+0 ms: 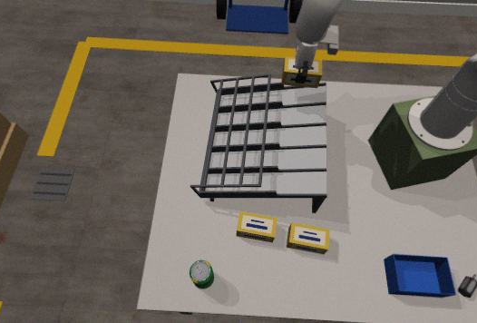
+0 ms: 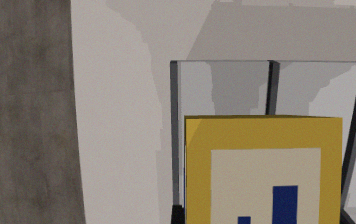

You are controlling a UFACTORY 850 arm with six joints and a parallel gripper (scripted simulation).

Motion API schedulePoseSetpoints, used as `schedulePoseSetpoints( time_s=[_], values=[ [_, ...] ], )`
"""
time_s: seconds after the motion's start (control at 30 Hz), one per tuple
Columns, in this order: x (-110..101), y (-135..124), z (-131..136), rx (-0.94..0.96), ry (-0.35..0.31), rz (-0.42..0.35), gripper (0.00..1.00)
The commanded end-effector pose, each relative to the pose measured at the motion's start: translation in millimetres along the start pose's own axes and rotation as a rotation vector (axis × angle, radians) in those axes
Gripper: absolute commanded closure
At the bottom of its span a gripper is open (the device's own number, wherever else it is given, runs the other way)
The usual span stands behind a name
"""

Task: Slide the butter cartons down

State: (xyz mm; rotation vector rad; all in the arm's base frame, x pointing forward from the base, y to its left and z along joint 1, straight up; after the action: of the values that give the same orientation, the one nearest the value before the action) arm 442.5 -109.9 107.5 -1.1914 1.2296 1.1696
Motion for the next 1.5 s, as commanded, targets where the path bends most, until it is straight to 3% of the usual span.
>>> schedulePoseSetpoints(
  time_s=[0.0,0.07,0.1,0.63,0.67,1.2,1.23,1.47],
  values=[
    [0.2,-0.8,-0.1,0.000,0.001,-0.001,1.00],
    [0.2,-0.8,-0.1,0.000,0.001,-0.001,1.00],
    [10.3,-8.7,0.6,-0.001,0.007,0.097,1.00],
    [10.3,-8.7,0.6,-0.001,0.007,0.097,1.00],
    [11.5,-16.4,1.5,0.000,0.017,0.196,1.00],
    [11.5,-16.4,1.5,0.000,0.017,0.196,1.00],
    [13.6,-24.0,2.5,0.000,0.027,0.294,1.00],
    [13.6,-24.0,2.5,0.000,0.027,0.294,1.00]
  ],
)
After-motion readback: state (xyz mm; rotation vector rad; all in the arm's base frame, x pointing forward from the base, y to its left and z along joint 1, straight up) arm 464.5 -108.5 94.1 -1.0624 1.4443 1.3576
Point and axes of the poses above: the point where the finger pads meet when closed, its own x axis out along the fingers, its own z axis across the jaws, y = z × x, the point moved 8 cm from there along -x, back along the fingers, and after that the axes turned 6 degrees about x, right-handed, at the moved point
